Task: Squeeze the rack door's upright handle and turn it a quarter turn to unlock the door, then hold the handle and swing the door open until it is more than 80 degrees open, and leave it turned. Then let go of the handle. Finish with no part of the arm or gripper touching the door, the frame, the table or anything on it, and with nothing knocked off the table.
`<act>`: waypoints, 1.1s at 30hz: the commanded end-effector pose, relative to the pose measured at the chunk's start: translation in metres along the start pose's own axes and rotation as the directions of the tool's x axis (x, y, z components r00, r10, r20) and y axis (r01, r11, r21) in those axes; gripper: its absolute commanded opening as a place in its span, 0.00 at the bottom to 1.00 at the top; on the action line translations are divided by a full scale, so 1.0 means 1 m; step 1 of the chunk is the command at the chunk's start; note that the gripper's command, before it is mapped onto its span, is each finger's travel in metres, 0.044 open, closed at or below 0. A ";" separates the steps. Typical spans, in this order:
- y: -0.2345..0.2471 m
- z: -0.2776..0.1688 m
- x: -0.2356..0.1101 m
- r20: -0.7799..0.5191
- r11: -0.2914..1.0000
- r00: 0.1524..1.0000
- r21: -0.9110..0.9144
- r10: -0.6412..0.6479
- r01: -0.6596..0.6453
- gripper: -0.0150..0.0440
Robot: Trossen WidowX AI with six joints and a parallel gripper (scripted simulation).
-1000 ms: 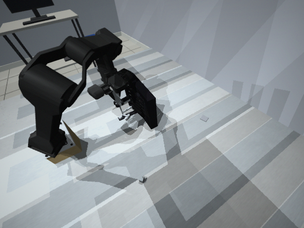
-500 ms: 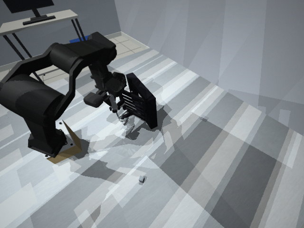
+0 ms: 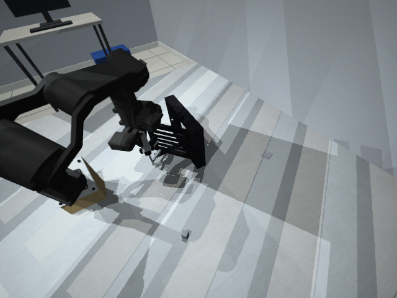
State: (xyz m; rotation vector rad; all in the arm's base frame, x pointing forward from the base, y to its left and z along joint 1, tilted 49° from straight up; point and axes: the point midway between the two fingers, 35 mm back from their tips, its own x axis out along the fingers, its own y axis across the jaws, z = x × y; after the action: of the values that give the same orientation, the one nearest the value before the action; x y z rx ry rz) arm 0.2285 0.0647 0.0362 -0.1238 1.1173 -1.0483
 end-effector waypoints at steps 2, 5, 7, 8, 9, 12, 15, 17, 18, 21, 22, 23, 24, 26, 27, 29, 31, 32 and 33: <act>-0.014 0.004 0.001 0.008 0.994 1.000 -0.109 -0.001 0.002 0.28; -0.021 0.006 0.001 0.008 0.987 1.000 -0.160 -0.001 0.003 0.28; -0.025 0.008 0.001 0.008 0.981 1.000 -0.193 -0.002 0.003 0.28; -0.027 0.009 0.001 0.008 0.978 1.000 -0.209 -0.002 0.003 0.28; -0.030 0.010 0.001 0.008 0.974 1.000 -0.225 -0.002 0.004 0.28; -0.036 0.013 0.001 0.008 0.962 1.000 -0.274 -0.002 0.004 0.28; -0.043 0.017 0.001 0.008 0.947 1.000 -0.322 -0.002 0.005 0.28; -0.047 0.019 0.001 0.009 0.935 1.000 -0.354 -0.003 0.006 0.28; -0.048 0.021 0.001 0.009 0.930 1.000 -0.367 -0.003 0.006 0.28; -0.054 0.024 0.001 0.009 0.914 1.000 -0.407 -0.003 0.006 0.28; -0.055 0.025 0.000 0.009 0.907 1.000 -0.420 -0.003 0.006 0.28; -0.057 0.027 0.000 0.009 0.901 1.000 -0.434 -0.003 0.007 0.28; -0.059 0.028 0.000 0.009 0.894 1.000 -0.447 -0.003 0.007 0.28; -0.062 0.031 0.000 0.009 0.881 1.000 -0.474 -0.003 0.007 0.28; -0.064 0.032 0.000 0.009 0.873 1.000 -0.487 -0.003 0.007 0.28; -0.067 0.035 0.000 0.009 0.859 1.000 -0.513 -0.004 0.008 0.28; -0.070 0.038 0.000 0.009 0.843 1.000 -0.538 -0.004 0.008 0.28; -0.072 0.040 0.000 0.009 0.835 1.000 -0.550 -0.004 0.008 0.28; -0.073 0.041 0.000 0.009 0.827 1.000 -0.563 -0.004 0.008 0.28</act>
State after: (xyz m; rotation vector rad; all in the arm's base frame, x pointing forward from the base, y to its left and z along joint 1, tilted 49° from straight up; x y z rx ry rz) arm 0.2135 0.0138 0.0909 -0.5498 1.3774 -0.7303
